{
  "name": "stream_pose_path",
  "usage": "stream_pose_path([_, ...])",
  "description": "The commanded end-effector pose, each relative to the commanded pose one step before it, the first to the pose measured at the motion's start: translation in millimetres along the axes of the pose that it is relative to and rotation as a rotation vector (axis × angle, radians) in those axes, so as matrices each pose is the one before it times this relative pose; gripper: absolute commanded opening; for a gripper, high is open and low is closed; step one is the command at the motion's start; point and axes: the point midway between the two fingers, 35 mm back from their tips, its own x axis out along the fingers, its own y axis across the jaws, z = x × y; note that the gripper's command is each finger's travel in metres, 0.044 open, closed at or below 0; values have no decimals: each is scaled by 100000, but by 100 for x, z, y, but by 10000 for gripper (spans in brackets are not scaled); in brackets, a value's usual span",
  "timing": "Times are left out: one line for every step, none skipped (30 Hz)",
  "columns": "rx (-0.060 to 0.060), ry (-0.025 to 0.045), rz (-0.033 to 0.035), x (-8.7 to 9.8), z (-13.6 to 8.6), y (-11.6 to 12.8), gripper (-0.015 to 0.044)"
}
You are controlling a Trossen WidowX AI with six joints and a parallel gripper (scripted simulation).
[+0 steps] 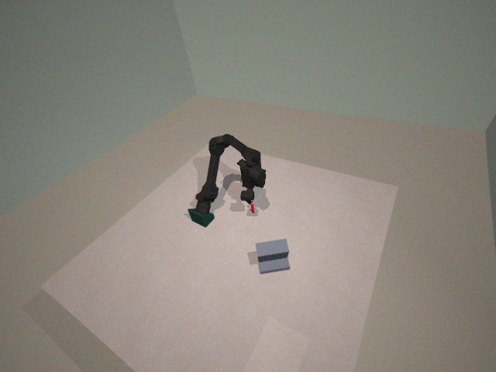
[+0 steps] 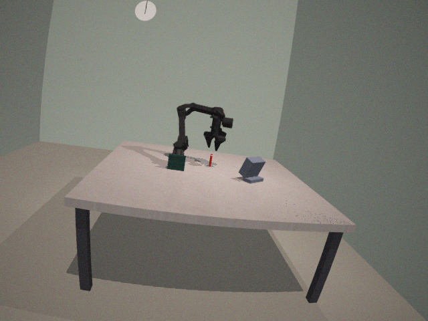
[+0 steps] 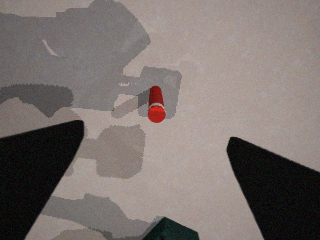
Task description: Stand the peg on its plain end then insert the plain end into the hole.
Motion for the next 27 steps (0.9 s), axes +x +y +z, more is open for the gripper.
stream_pose_path([-9621,-391,25,55,60,22,440])
stream_pose_path([-2541,0,0,15,0,0,440])
stream_pose_path([-2541,0,1,15,0,0,440])
stream_pose_path([-2541,0,1,15,0,0,440])
stream_pose_path([-2541,0,1,15,0,0,440])
stream_pose_path([-2541,0,1,15,0,0,440])
stream_pose_path([-2541,0,1,15,0,0,440])
stream_pose_path([-2541,0,1,15,0,0,440])
stream_pose_path([-2541,0,1,15,0,0,440])
stream_pose_path([-2541,0,1,15,0,0,440])
stream_pose_path([-2541,0,1,15,0,0,440])
stream_pose_path([-2545,-5,-4,15,0,0,440])
stream_pose_path([-2545,-5,-4,15,0,0,440])
stream_pose_path([-2545,-5,-4,15,0,0,440])
stream_pose_path([-2545,-4,-4,15,0,0,440])
stream_pose_path([-2545,-4,-4,15,0,0,440])
stream_pose_path([-2545,-4,-4,15,0,0,440])
stream_pose_path([-2545,-4,-4,15,0,0,440])
stream_pose_path([-2545,-4,-4,15,0,0,440])
stream_pose_path([-2545,-4,-4,15,0,0,440])
stream_pose_path([-2545,-4,-5,15,0,0,440])
stream_pose_path([-2541,0,1,15,0,0,440])
stream_pose_path([-2541,0,1,15,0,0,440])
stream_pose_path([-2541,0,1,15,0,0,440])
stream_pose_path([-2541,-1,1,15,0,0,440])
stream_pose_path([-2541,-1,1,15,0,0,440])
stream_pose_path([-2541,-1,1,15,0,0,440])
